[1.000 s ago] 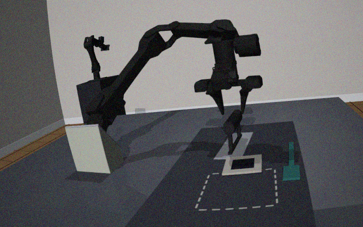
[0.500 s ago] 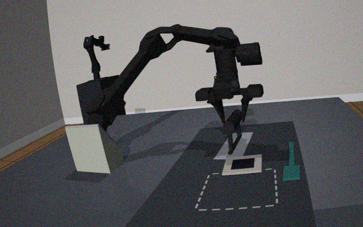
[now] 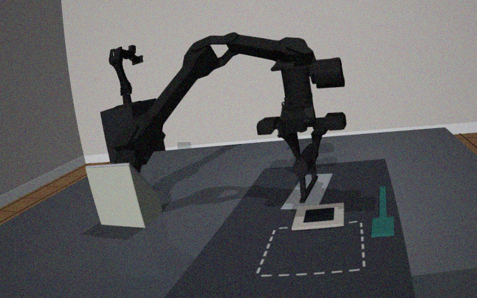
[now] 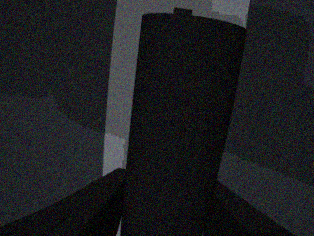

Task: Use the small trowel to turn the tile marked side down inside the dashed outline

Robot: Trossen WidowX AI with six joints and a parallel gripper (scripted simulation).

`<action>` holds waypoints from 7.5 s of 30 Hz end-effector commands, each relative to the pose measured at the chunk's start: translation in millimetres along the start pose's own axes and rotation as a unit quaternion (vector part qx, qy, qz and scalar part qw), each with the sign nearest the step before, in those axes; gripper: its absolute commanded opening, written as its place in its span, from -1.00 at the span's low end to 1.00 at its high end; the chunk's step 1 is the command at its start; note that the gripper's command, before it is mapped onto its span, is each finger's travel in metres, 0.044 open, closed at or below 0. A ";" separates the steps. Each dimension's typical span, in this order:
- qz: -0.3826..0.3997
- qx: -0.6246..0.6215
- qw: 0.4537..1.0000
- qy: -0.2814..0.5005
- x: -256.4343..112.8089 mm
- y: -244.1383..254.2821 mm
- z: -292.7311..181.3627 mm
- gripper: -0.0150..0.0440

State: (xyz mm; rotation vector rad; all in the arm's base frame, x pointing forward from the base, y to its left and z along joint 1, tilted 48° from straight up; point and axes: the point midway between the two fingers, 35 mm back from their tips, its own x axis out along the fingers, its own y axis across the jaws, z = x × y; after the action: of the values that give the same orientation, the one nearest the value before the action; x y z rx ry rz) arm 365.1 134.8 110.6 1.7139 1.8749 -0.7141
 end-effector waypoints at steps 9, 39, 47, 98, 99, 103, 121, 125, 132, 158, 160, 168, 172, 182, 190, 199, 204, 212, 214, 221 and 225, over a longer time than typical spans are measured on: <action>0.001 0.000 1.000 0.002 0.0 0.0 -1.2 -0.05; 0.000 0.147 0.989 0.002 0.0 0.0 -1.1 0.42; 0.000 0.147 0.989 0.002 0.0 0.0 -1.1 0.42; 0.059 -0.224 0.968 -0.094 -41.5 -5.1 8.0 0.53; 0.061 -0.238 0.964 -0.098 -41.0 -5.4 8.2 0.53; 0.066 -0.299 0.945 -0.115 -39.4 -5.9 9.7 0.53; 0.074 -0.550 0.807 -0.202 -32.3 -13.6 12.2 0.53; 0.074 -0.600 0.765 -0.221 -31.4 -14.6 12.3 0.53; 0.070 -0.678 0.687 -0.252 -28.4 -18.5 7.1 0.53; 0.012 -0.865 0.352 -0.358 -14.9 -34.4 5.2 0.53; 0.005 -0.873 0.322 -0.366 -14.1 -35.9 5.4 0.53; -0.026 -0.896 0.199 -0.397 -11.7 -42.8 6.2 0.53; -0.043 -0.900 0.137 -0.412 -10.8 -46.6 6.6 0.53; -0.049 -0.900 0.115 -0.417 -10.0 -47.2 6.8 0.53; -0.049 -0.900 0.115 -0.417 -3.0 -37.5 8.3 0.53; -0.049 -0.900 0.117 -0.417 5.6 -26.7 10.6 0.53; -0.049 -0.900 0.116 -0.417 10.8 -20.8 12.0 0.53; -0.049 -0.900 0.116 -0.417 19.5 -11.8 14.6 0.53; -0.049 -0.900 0.115 -0.417 21.8 -9.6 15.3 0.53; -0.049 -0.900 0.115 -0.418 28.1 -3.7 17.4 0.53; -0.049 -0.900 0.115 -0.418 28.1 -3.7 17.4 0.17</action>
State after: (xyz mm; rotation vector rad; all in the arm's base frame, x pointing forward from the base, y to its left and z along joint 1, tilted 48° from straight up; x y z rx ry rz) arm 358.1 143.5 81.7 -0.6172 0.4995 0.6620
